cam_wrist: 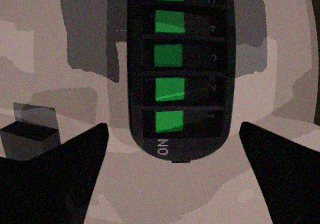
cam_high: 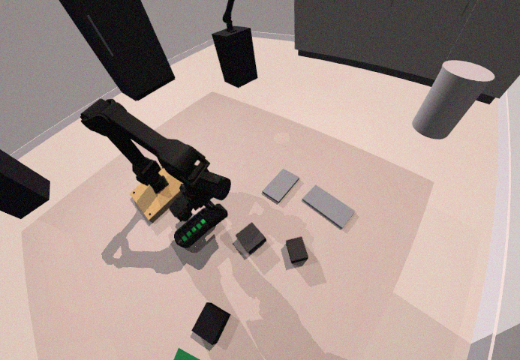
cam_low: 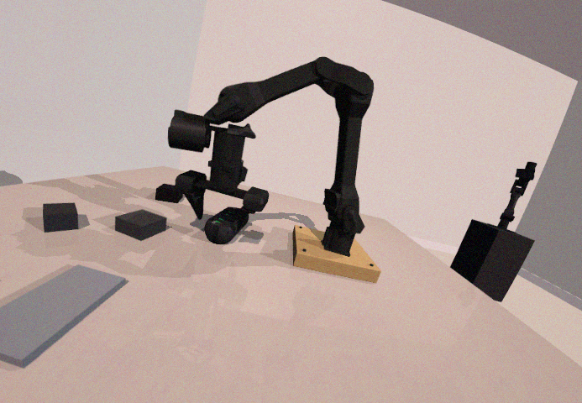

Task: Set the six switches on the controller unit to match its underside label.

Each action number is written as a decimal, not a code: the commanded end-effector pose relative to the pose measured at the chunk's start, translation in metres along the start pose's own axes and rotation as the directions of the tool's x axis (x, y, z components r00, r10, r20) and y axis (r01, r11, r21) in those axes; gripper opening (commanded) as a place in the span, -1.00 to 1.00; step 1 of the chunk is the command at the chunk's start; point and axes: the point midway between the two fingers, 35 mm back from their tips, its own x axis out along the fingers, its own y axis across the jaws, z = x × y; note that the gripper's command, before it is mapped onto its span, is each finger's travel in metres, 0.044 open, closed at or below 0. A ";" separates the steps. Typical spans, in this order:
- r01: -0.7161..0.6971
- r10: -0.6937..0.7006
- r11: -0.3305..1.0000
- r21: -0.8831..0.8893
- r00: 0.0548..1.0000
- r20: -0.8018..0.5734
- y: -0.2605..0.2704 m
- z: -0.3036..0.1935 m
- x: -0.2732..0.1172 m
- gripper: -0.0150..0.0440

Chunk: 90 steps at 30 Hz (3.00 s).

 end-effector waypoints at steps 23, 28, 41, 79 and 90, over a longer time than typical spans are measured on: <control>0.014 -0.014 1.000 -0.001 1.000 0.010 -0.003 0.000 0.010 0.61; 0.014 -0.014 1.000 -0.001 1.000 0.010 -0.003 0.002 0.007 0.65; 0.014 -0.014 1.000 -0.001 1.000 0.004 -0.003 0.005 0.003 0.65; 0.014 -0.014 1.000 -0.001 0.999 -0.046 -0.002 0.020 -0.017 0.64; 0.014 -0.014 1.000 -0.001 0.998 -0.066 -0.002 0.027 -0.023 0.64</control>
